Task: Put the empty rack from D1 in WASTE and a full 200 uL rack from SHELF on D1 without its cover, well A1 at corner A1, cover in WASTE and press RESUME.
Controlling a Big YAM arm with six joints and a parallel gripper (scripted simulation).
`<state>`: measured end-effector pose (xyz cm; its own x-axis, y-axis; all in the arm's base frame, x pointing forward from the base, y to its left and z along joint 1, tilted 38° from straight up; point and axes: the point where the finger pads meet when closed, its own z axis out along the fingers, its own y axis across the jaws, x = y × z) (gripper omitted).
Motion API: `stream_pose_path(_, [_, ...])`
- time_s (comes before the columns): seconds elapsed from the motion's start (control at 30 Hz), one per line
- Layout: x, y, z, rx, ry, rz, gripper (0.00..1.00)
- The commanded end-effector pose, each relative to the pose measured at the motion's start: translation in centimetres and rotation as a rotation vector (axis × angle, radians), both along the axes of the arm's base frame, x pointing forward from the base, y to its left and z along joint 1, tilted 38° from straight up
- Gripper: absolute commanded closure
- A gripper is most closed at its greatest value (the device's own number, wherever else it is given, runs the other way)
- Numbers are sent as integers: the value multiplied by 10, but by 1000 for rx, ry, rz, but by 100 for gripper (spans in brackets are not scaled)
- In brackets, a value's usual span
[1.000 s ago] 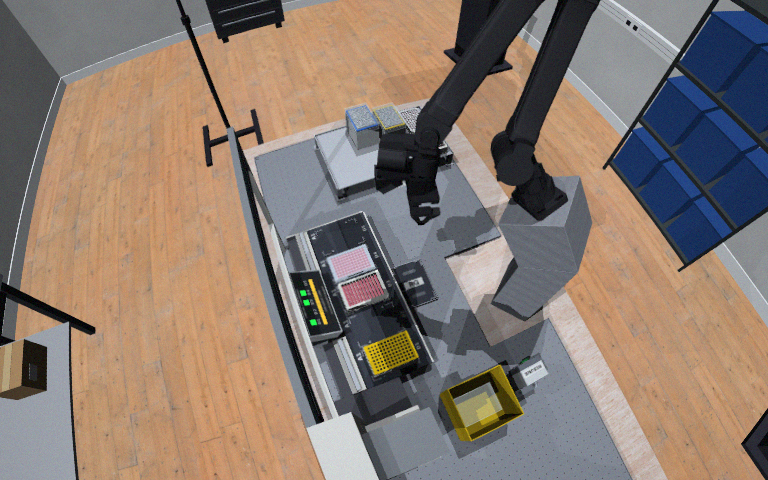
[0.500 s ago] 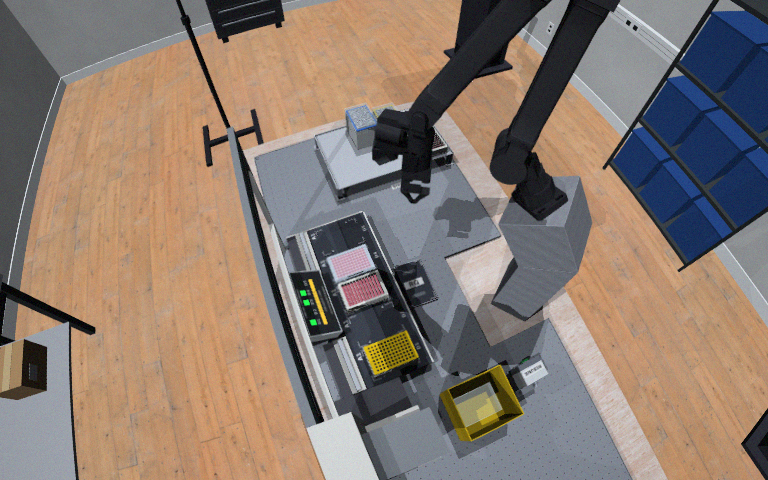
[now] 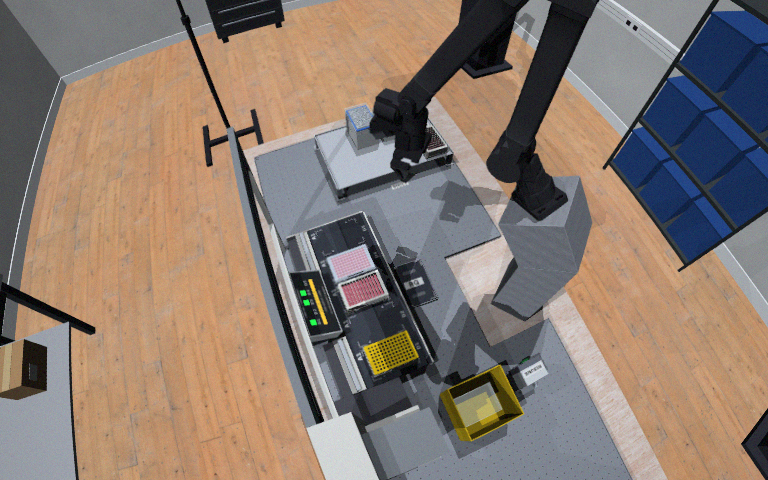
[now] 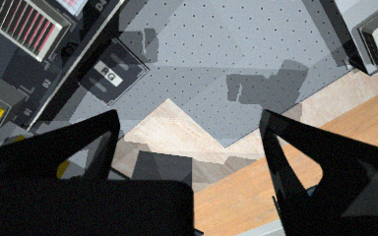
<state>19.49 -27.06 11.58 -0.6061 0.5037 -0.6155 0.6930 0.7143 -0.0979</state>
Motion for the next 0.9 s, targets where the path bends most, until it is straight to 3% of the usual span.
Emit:
stream_pose_path(0.0, [-4,-24,18,19,-43,-81,0])
stream_pose_path(0.87, [-46,-126,62,191,-268,-441,0])
